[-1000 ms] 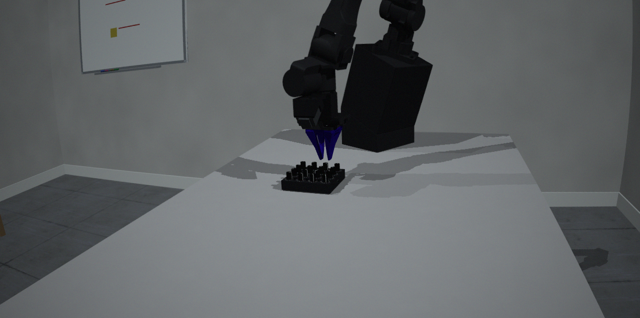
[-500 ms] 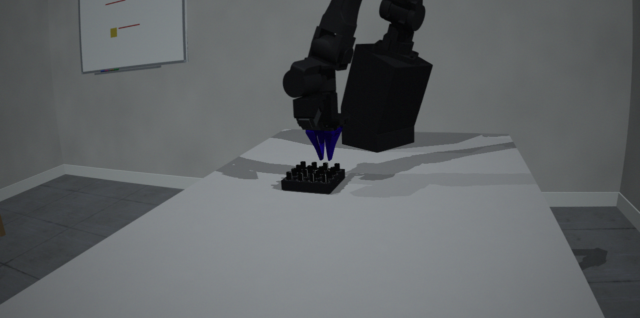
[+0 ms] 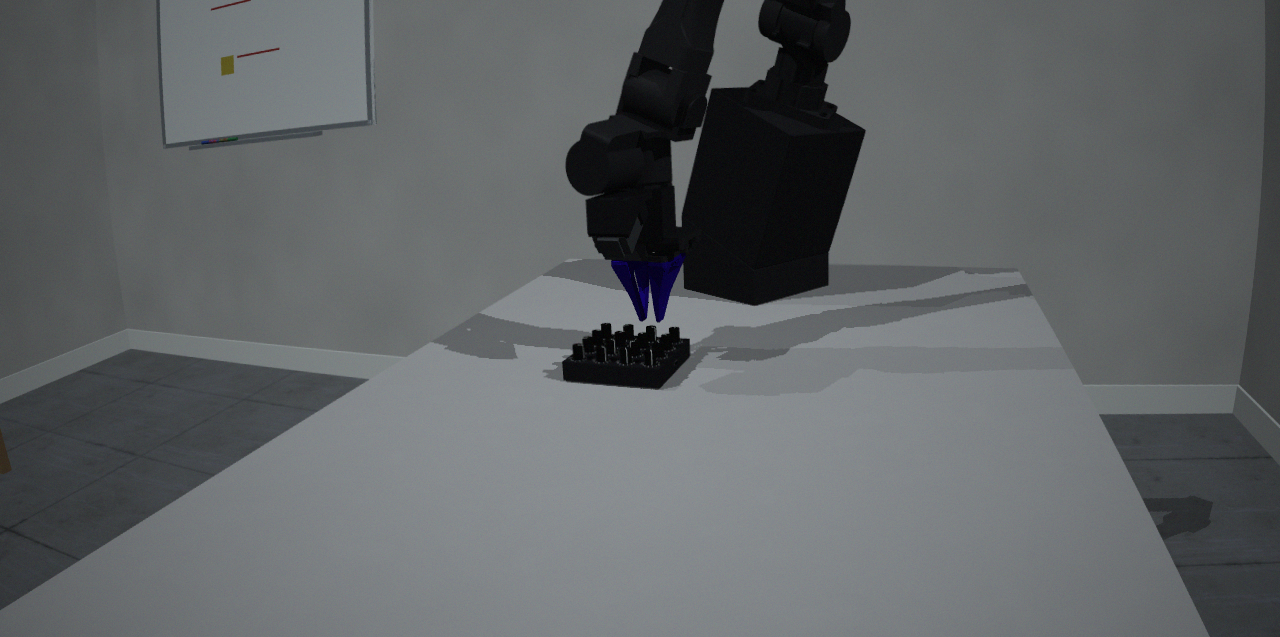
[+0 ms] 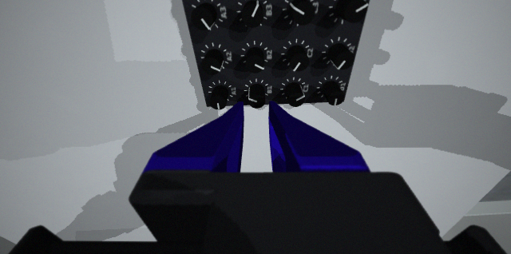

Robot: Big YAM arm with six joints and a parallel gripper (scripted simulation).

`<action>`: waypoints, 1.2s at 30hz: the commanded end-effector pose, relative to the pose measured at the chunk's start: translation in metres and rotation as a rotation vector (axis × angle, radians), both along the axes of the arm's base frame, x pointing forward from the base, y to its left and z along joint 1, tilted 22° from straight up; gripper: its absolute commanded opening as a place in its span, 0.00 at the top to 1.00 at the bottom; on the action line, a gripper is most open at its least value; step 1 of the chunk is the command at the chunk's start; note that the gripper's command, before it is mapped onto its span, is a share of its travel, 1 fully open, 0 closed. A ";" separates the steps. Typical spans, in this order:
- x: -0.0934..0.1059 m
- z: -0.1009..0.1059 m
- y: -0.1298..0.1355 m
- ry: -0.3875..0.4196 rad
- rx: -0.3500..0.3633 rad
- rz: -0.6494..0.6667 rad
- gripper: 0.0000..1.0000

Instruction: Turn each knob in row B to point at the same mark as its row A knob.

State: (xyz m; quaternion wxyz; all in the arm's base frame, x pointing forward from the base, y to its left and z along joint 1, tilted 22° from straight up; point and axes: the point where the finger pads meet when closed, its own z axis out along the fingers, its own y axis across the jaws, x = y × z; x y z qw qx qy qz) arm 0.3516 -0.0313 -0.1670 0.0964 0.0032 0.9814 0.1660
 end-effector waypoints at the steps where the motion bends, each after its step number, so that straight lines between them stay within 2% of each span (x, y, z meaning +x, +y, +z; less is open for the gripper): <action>1: 0.010 -0.002 0.000 -0.017 -0.008 -0.001 0.82; 16: 0.010 -0.002 0.000 -0.018 -0.008 -0.001 0.82; 27: -0.003 -0.004 -0.002 -0.003 -0.005 -0.004 0.82; 36: -0.003 -0.004 -0.002 -0.002 -0.004 -0.004 0.82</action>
